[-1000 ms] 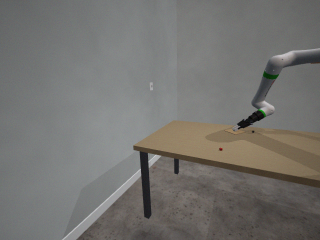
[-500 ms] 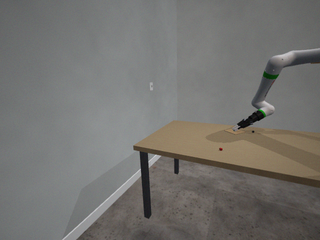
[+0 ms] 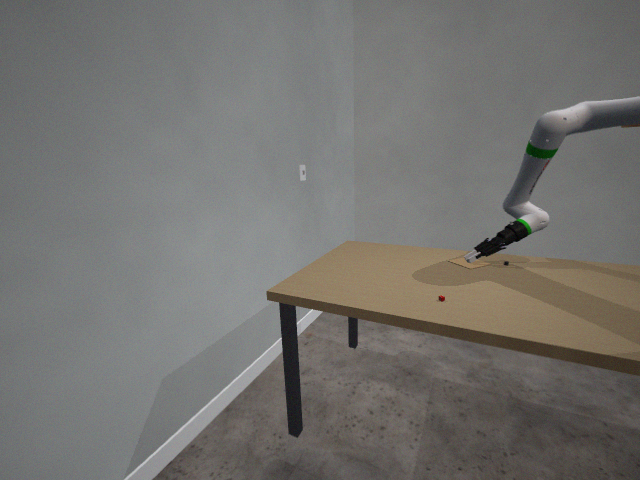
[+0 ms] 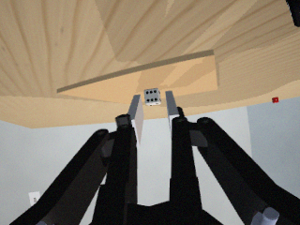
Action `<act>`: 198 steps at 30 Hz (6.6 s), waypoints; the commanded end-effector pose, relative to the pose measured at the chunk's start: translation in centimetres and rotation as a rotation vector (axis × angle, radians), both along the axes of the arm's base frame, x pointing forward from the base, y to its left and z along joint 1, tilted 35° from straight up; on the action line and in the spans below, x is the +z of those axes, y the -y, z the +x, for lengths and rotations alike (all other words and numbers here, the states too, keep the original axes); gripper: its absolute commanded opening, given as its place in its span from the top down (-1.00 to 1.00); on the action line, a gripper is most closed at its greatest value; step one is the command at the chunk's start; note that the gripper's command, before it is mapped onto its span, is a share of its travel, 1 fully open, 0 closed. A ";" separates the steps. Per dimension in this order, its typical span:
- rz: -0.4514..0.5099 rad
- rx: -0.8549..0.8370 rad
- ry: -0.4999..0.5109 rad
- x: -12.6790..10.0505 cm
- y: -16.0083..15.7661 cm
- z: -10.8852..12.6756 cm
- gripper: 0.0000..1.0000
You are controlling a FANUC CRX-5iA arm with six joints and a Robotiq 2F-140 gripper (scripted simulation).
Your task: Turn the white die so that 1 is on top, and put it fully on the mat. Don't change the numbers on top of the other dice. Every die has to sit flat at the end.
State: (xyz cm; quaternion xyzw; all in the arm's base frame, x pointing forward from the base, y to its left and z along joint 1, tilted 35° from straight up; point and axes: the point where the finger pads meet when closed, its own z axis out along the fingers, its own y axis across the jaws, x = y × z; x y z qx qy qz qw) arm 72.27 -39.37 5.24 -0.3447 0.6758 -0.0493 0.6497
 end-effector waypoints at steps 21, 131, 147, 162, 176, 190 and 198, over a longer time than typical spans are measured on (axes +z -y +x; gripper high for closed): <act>0.000 0.000 0.000 0.7 1.7 -4.1 0.47; -0.483 -0.524 -0.816 7.9 -4.1 -2.8 -1.00; -0.495 -0.515 -0.815 7.0 -3.8 -2.4 0.47; -0.495 -0.515 -0.815 7.0 -3.8 -2.4 0.47; -0.495 -0.515 -0.815 7.0 -3.8 -2.4 0.47; -0.496 -0.515 -0.815 6.3 -3.5 -1.9 0.47; -0.496 -0.515 -0.815 5.4 -3.2 -1.3 0.47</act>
